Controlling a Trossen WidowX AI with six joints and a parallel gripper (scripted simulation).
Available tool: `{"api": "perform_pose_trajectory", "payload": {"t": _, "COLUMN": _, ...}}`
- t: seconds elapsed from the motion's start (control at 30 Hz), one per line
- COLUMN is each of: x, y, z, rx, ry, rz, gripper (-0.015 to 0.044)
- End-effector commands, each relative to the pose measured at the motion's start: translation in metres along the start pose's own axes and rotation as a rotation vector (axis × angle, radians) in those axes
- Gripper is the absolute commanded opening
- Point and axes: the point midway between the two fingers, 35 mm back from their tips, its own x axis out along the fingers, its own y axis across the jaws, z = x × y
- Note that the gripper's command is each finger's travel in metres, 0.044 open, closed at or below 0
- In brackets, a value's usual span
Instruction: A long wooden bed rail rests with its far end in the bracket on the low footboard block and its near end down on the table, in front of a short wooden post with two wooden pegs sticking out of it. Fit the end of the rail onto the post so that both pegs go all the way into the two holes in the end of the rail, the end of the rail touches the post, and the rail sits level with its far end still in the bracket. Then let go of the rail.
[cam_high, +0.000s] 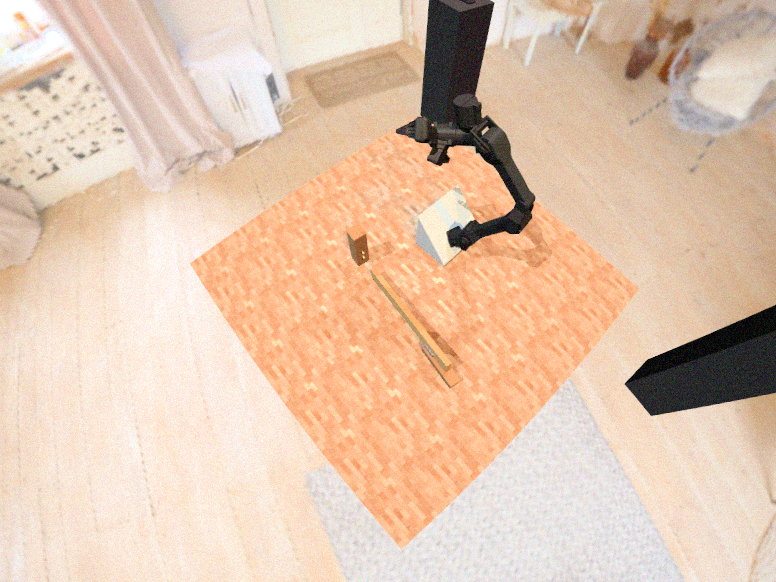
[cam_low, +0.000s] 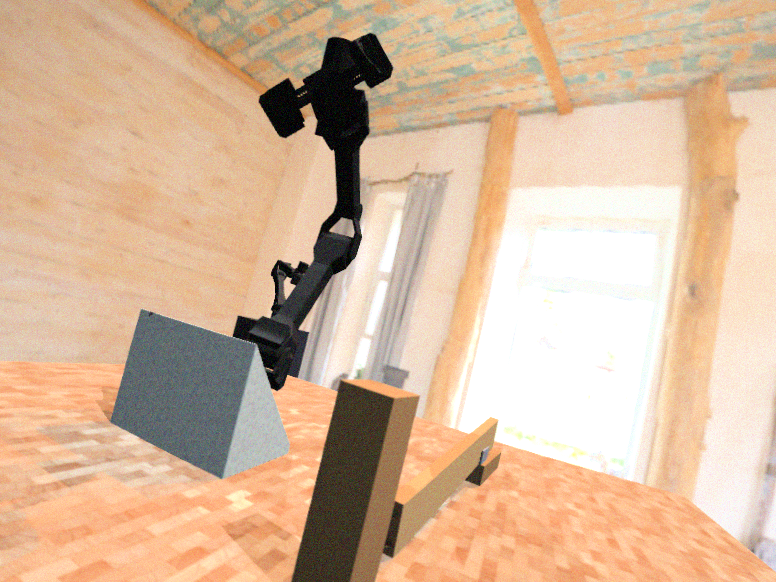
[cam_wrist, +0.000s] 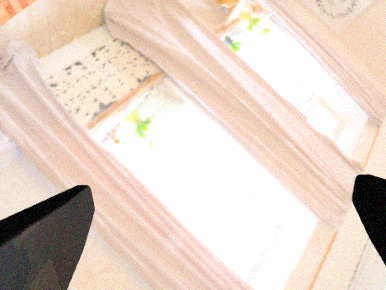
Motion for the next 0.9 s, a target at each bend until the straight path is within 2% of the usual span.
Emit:
{"api": "perform_pose_trajectory", "payload": {"t": 0.0, "x": 0.039, "y": -0.006, "z": 0.048, "rx": 0.001, "ry": -0.157, "rz": 0.047, "gripper": 0.044}}
{"api": "perform_pose_trajectory", "payload": {"t": 0.2, "x": 0.09, "y": -0.009, "z": 0.143, "rx": -0.019, "ry": -0.412, "rz": 0.158, "gripper": 0.044}}
{"api": "perform_pose_trajectory", "payload": {"t": 0.4, "x": 0.119, "y": 0.008, "z": 0.244, "rx": -0.044, "ry": -0.64, "rz": 0.322, "gripper": 0.044}}
{"api": "perform_pose_trajectory", "payload": {"t": 0.73, "x": 0.119, "y": 0.077, "z": 0.399, "rx": -0.101, "ry": -0.924, "rz": 0.703, "gripper": 0.044}}
{"api": "perform_pose_trajectory", "payload": {"t": 0.87, "x": 0.109, "y": 0.106, "z": 0.441, "rx": -0.123, "ry": -0.979, "rz": 0.848, "gripper": 0.044}}
